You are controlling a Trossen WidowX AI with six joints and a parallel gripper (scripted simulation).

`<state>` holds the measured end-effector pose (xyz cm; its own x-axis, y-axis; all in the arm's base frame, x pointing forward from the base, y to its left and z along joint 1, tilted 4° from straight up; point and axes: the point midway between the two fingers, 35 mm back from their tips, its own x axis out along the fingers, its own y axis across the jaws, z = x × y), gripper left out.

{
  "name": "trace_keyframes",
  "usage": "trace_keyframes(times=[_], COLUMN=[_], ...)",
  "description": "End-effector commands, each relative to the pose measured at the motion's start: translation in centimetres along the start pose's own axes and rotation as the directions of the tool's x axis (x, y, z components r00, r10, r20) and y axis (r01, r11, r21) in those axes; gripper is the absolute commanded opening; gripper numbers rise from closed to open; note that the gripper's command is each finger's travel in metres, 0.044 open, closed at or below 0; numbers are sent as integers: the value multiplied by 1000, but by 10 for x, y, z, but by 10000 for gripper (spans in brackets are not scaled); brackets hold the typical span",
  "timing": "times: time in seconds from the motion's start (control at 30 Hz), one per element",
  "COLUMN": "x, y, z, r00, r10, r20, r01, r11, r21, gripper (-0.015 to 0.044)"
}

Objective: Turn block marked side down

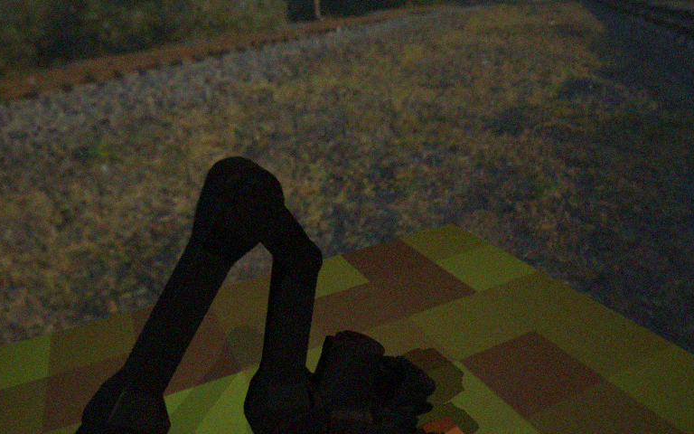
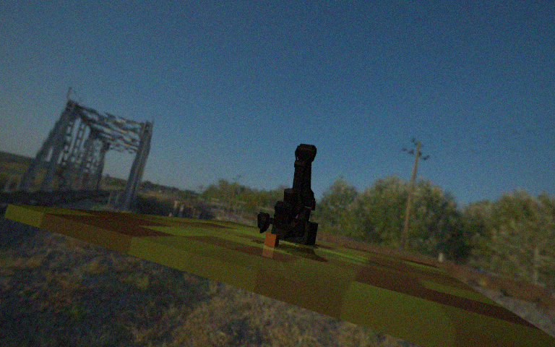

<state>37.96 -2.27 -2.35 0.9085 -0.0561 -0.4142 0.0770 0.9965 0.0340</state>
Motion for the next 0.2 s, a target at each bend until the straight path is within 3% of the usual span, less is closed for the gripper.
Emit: trace_keyframes(times=[0.0, 0.17], x=[0, 0], y=[0, 0], z=[0, 0], r00=[1000, 1000], r10=[-3, -3], r20=[0, 0], r01=[3, 3], r11=[1000, 1000], r21=[4, 4], gripper=[440, 440])
